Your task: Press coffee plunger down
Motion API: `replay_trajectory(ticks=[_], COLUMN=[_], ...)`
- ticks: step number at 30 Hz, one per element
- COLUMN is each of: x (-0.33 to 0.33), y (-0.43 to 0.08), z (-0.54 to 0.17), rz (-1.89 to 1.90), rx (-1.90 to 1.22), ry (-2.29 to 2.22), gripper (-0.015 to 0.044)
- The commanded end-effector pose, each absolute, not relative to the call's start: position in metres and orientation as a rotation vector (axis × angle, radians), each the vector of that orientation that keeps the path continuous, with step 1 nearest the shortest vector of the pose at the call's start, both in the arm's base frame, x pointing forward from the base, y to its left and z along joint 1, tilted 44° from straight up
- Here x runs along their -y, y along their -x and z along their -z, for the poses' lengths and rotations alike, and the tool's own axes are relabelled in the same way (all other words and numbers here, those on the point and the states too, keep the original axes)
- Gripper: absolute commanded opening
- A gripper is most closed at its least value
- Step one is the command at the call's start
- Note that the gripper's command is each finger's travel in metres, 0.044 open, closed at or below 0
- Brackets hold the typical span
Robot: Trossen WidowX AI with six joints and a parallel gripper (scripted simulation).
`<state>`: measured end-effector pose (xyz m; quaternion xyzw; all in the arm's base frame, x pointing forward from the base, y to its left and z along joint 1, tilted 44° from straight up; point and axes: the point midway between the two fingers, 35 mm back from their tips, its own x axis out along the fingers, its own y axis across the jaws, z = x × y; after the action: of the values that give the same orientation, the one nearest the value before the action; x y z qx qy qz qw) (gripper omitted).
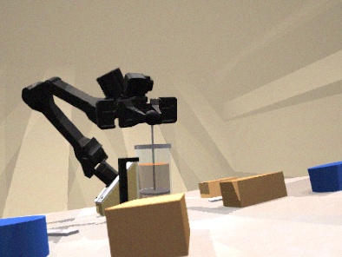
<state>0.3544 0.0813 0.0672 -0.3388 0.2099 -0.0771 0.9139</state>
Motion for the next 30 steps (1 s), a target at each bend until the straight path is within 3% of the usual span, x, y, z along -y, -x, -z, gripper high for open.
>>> replay_trajectory(ticks=[1, 30], x=[-0.0645, -0.0682], y=[-0.3513, -0.3566], z=[-0.0503, -0.0497], rz=[0.192, 0.192], rx=[-0.500, -0.499], ry=[0.739, 0.738], gripper=[0.0118, 0.0118])
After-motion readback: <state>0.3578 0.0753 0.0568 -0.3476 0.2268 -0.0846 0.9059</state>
